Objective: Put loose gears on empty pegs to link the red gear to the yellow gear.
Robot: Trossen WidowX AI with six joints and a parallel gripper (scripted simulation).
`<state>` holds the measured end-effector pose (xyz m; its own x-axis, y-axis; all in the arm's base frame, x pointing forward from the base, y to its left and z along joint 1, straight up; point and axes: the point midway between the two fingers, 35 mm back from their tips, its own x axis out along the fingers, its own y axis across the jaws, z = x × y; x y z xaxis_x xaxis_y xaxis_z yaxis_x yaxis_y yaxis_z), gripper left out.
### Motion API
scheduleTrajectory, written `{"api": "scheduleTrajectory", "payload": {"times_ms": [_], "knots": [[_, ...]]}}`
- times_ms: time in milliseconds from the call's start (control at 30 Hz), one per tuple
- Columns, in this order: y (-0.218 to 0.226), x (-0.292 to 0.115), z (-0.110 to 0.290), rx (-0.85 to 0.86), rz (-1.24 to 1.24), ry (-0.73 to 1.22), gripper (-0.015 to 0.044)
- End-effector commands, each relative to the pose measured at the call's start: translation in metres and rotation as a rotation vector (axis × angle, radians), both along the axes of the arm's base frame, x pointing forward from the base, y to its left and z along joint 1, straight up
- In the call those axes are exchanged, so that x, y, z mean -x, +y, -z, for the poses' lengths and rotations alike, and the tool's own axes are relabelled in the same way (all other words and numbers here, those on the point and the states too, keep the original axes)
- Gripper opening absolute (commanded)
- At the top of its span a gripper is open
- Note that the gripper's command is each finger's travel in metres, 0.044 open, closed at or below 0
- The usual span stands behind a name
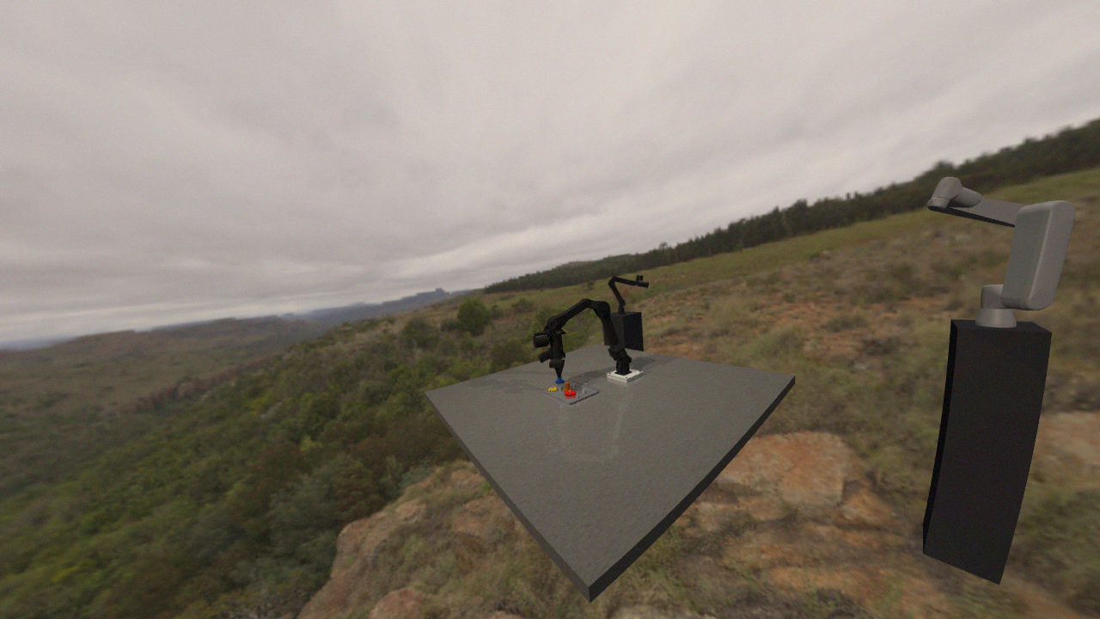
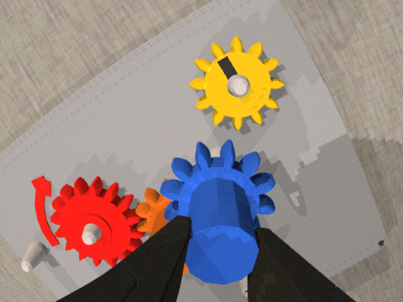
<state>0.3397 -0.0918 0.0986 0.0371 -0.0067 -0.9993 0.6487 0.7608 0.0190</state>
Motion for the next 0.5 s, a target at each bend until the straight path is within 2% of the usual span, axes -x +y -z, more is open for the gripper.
{"api": "scheduleTrajectory", "payload": {"times_ms": [0,467], "knots": [[-0.001,0.001,0.007,0.003,-0.014,0.008,0.0],[0.0,0.0,0.027,-0.005,0.238,0.006,0.0]]}}
